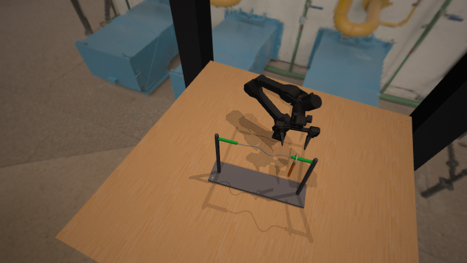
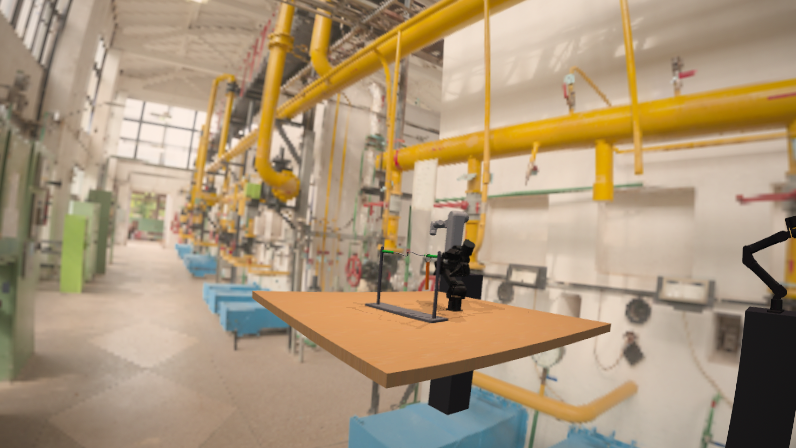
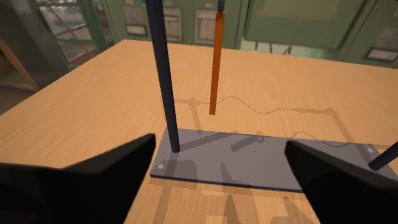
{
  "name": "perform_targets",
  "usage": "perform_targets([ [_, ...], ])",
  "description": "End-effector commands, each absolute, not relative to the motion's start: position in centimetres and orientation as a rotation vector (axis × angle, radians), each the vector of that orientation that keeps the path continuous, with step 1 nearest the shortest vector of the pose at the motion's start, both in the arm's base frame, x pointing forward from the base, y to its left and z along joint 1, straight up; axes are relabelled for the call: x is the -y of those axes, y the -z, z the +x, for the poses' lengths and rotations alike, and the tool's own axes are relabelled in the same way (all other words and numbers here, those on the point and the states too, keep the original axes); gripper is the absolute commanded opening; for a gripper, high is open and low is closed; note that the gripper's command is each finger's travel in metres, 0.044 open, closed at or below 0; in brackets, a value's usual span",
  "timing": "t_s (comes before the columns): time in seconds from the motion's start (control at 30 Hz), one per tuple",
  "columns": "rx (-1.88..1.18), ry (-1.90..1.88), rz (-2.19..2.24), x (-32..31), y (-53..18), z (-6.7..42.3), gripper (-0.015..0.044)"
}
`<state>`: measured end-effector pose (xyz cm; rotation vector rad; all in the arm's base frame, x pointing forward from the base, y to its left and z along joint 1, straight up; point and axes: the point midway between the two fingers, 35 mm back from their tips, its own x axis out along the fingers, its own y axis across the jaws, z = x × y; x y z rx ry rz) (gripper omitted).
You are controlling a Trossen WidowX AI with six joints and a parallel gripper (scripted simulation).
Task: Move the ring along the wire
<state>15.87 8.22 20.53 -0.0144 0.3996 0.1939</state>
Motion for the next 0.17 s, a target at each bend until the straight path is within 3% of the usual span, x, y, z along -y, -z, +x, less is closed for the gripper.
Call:
perform_targets([
  [0.0,-0.398,-0.189,-0.012,-8.15,-20.57,15.88,0.044],
  [0.13,-0.398,-0.189,-0.012,-8.15,-20.57,15.88,0.044],
])
